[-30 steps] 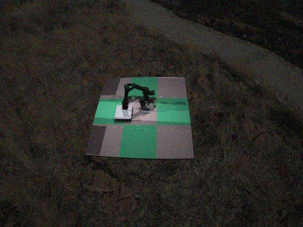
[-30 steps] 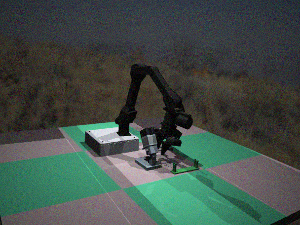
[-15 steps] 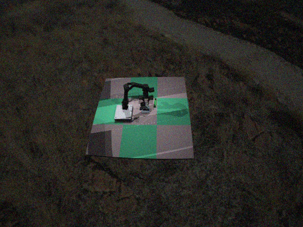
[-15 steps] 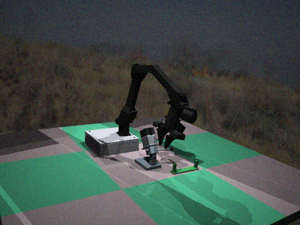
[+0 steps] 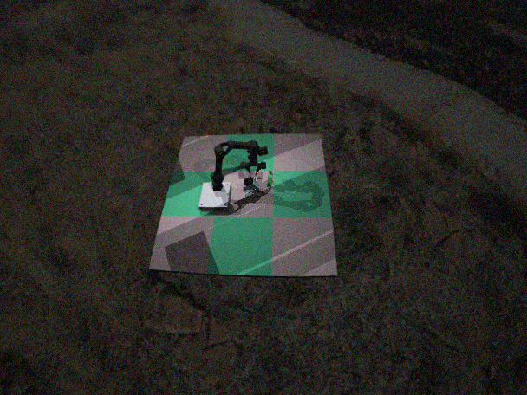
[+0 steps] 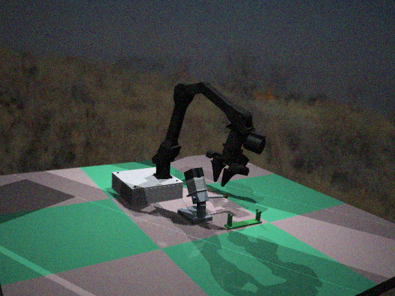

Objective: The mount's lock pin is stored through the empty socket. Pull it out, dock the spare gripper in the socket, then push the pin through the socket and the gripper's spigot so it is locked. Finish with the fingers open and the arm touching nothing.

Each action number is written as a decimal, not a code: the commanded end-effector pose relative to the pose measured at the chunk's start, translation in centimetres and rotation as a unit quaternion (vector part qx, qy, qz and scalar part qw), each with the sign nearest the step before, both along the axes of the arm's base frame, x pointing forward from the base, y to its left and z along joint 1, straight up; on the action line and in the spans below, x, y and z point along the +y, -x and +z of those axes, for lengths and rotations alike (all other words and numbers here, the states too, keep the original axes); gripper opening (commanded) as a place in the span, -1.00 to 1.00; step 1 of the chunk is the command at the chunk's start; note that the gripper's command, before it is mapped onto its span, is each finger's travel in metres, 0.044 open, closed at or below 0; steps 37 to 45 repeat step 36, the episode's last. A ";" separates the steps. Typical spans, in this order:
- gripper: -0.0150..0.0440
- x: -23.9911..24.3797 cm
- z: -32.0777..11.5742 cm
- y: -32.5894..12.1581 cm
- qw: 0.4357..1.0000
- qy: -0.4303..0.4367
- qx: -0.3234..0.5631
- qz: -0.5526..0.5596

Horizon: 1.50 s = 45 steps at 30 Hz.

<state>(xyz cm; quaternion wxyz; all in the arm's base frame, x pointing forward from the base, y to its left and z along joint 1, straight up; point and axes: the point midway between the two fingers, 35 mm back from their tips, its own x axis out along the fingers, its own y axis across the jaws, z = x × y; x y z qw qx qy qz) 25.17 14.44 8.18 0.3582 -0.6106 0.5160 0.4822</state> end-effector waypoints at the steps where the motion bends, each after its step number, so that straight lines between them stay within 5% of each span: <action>1: 0.19 0.6 0.8 0.1 1.000 -0.001 0.000 0.000; 4: 0.19 1.1 1.4 0.3 1.000 0.001 0.001 0.001; 13: 0.99 0.5 0.8 0.2 1.000 0.003 0.001 0.001; 45: 1.00 0.5 0.8 0.2 1.000 0.003 0.001 0.001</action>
